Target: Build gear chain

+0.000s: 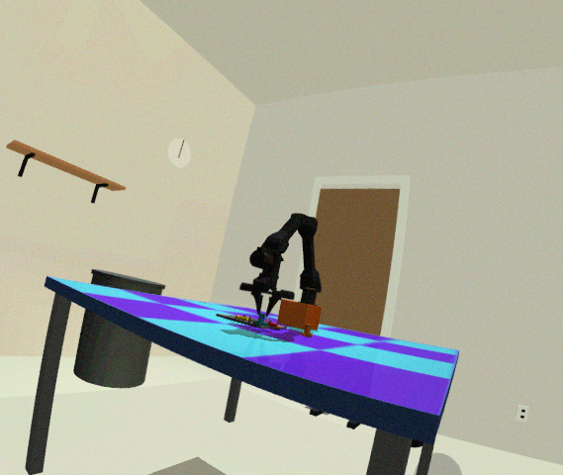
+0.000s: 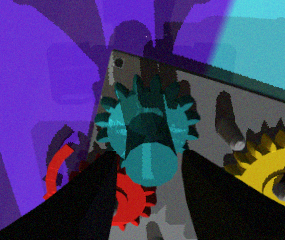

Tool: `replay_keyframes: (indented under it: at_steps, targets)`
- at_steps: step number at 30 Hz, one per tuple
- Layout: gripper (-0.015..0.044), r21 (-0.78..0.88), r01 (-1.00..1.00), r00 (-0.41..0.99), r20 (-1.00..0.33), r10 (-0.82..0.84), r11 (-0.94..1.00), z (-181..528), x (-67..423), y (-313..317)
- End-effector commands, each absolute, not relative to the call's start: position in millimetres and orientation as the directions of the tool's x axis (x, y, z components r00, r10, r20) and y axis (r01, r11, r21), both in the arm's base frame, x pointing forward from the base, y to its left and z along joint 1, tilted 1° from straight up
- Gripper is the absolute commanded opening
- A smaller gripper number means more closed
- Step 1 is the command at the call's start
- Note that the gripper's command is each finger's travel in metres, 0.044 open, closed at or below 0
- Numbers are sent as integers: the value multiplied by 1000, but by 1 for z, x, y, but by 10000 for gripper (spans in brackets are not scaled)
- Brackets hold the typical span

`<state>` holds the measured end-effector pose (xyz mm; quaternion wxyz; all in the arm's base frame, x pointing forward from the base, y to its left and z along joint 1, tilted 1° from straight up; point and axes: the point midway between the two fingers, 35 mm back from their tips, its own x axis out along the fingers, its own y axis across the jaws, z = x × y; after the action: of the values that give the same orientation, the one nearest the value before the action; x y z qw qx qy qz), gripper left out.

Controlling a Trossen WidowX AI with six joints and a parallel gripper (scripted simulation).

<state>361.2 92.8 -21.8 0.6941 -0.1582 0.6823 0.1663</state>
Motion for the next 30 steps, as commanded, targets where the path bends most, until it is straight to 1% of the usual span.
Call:
replay_keyframes:
  at_steps: [1, 4, 8, 9, 11, 15, 19, 20, 23, 30]
  targets:
    - [140, 6, -416, 25, -1000, 17, 909, -4, 364, 93]
    - [140, 6, -390, 25, -1000, 18, 921, 19, 363, 93]
    - [140, 7, -383, 25, -1000, 17, 924, 25, 362, 93]
    - [166, 7, -385, 24, -1000, 18, 923, 18, 362, 95]
    - [219, 11, -321, 23, -1000, 19, 947, 18, 353, 112]
    - [324, 21, -108, 21, -1000, 23, 994, 18, 322, 161]
    - [429, 29, 110, 18, -999, 27, 994, 17, 285, 202]
    - [440, 30, 163, 17, -999, 28, 986, 17, 274, 211]
    - [440, 32, 239, 16, -999, 29, 971, 16, 259, 223]
    - [440, 32, 239, 16, -999, 29, 971, 16, 259, 221]
